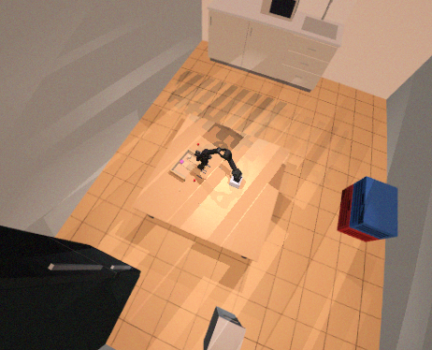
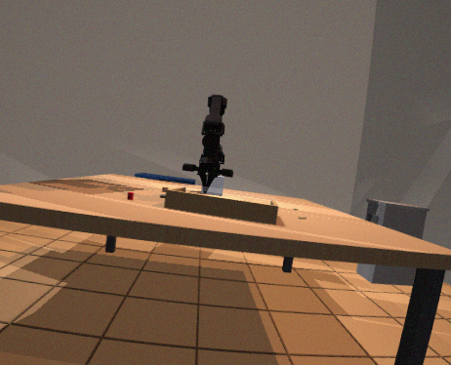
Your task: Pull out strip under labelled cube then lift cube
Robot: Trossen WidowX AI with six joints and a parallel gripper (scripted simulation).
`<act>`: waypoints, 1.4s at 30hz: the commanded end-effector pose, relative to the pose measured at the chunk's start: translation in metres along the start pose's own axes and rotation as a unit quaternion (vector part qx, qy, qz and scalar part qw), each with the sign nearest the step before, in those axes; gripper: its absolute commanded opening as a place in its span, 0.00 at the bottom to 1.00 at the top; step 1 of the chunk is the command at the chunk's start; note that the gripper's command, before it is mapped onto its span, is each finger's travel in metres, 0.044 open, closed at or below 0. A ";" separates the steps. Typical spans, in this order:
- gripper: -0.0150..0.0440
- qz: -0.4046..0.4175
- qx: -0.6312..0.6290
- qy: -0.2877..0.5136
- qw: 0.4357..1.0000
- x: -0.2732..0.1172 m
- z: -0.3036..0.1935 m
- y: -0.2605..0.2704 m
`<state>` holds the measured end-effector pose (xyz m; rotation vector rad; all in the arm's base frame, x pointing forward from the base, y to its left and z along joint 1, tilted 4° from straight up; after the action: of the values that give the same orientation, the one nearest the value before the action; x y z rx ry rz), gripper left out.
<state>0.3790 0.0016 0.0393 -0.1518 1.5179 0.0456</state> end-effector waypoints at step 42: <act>0.25 0.003 0.000 0.006 1.000 0.029 -0.007 0.001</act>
<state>0.3745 -0.0002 0.0109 -0.1494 1.5298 0.0436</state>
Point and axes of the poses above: the point midway between the two fingers, 35 mm back from their tips, its own x axis out along the fingers, its own y axis across the jaws, z = x × y, the point moved 5 cm from there along -x, back along the fingers, and after that the axes turned 12 degrees about -x, right-handed, at the moved point
